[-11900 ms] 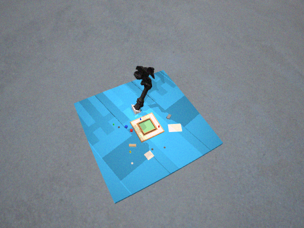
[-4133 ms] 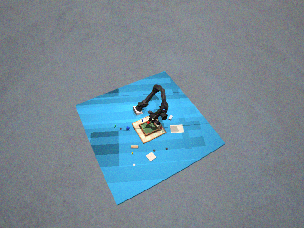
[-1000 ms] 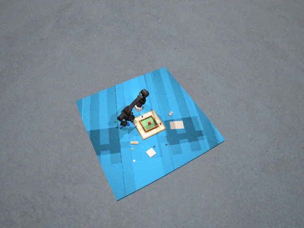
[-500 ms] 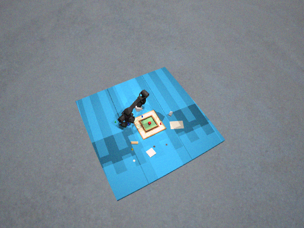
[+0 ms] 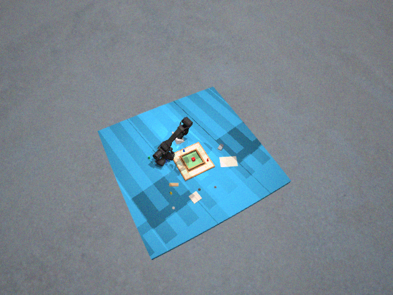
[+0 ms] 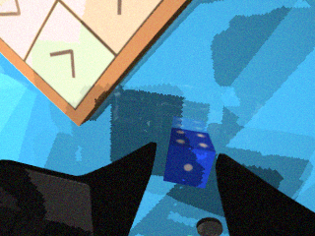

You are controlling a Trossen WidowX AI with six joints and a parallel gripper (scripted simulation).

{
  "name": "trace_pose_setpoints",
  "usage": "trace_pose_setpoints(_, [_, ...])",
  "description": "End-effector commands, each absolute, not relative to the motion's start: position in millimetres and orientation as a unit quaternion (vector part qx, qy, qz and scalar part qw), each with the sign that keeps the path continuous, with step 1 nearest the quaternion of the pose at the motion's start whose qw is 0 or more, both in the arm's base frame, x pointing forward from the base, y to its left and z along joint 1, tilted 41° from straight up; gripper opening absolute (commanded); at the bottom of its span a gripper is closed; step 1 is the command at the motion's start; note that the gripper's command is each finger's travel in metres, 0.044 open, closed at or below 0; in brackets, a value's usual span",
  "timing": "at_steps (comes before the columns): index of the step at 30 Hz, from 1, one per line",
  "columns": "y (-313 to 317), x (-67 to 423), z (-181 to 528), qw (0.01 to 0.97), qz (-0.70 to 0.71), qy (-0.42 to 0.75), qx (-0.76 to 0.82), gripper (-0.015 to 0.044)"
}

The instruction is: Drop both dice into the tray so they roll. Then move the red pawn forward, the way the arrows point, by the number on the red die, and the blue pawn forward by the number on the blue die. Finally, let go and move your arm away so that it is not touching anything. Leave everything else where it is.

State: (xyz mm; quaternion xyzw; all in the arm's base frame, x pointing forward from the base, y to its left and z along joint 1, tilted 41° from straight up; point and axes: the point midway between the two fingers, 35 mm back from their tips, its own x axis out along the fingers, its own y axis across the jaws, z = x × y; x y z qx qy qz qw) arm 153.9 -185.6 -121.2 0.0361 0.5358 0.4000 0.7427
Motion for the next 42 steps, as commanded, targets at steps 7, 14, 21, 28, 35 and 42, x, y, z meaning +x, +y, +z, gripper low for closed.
trace_pose_setpoints(7, [-185, 155, -122, 0.744, 0.398, 0.535, 0.039, 0.0078])
trace_pose_setpoints(14, [-204, 153, -105, 0.744, 0.397, 0.536, 0.038, 0.0000])
trace_pose_setpoints(21, [-232, 147, -75, 0.744, 0.396, 0.537, 0.038, 0.0000])
trace_pose_setpoints(28, [-256, 137, -41, 0.743, 0.397, 0.537, 0.039, 0.0000])
trace_pose_setpoints(35, [-262, 134, -28, 0.743, 0.396, 0.538, 0.040, 0.0000])
trace_pose_setpoints(42, [-252, 148, -16, 0.737, 0.345, 0.573, 0.103, 0.0000])
